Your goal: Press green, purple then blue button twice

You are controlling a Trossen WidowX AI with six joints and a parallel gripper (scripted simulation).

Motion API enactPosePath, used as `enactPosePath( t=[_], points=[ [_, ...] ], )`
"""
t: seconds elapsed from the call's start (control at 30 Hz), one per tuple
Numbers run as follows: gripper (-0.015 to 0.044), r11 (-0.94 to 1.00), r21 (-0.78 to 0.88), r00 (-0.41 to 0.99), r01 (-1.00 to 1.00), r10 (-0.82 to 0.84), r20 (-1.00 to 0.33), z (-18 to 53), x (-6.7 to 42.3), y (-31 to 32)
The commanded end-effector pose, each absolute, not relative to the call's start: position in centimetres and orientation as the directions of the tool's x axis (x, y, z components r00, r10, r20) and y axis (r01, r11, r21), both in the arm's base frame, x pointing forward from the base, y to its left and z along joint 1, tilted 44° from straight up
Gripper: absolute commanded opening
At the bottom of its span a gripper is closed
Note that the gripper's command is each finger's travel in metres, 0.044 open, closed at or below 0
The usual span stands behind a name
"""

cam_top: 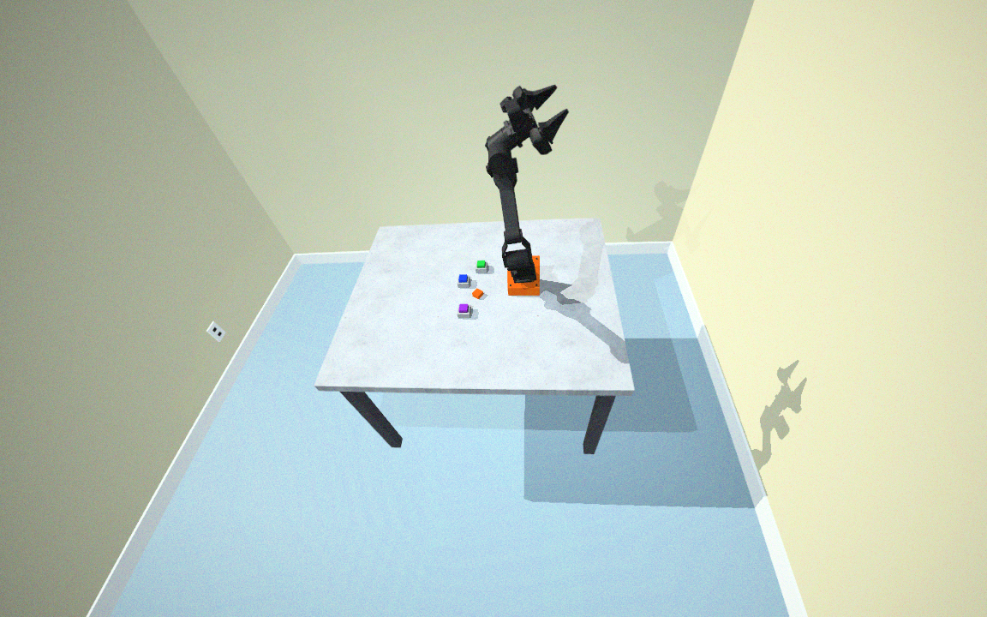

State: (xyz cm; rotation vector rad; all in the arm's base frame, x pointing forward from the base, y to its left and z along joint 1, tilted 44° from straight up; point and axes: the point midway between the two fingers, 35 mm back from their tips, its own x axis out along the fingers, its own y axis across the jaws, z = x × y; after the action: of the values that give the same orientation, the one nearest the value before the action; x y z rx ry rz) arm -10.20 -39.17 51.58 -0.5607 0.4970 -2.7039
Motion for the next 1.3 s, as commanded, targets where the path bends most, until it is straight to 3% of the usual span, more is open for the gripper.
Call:
enactPosePath(
  t=[0.0, 0.1, 0.33, 0.67, 0.97, 1.27],
  points=[
    [0.0400, -0.871, -0.419, -0.858, 0.256, -0.404, 0.316, 51.3, -9.9, -39.7],
    [0.0400, -0.692, -0.644, -0.744, 0.326, -0.608, 0.278, 47.0, -6.3, -45.2],
    [0.0400, -0.408, -0.835, -0.575, 0.368, -0.806, 0.140, 40.3, -1.3, -50.0],
    [0.0400, 0.160, -0.929, -0.263, 0.332, -0.931, -0.254, 26.4, 7.3, -52.8],
    [0.0400, 0.629, -0.749, -0.031, 0.207, -0.761, -0.648, 13.6, 13.7, -49.0],
    [0.0400, 0.948, -0.314, 0.099, 0.043, -0.317, -0.943, 2.7, 18.0, -39.0]
  ],
)
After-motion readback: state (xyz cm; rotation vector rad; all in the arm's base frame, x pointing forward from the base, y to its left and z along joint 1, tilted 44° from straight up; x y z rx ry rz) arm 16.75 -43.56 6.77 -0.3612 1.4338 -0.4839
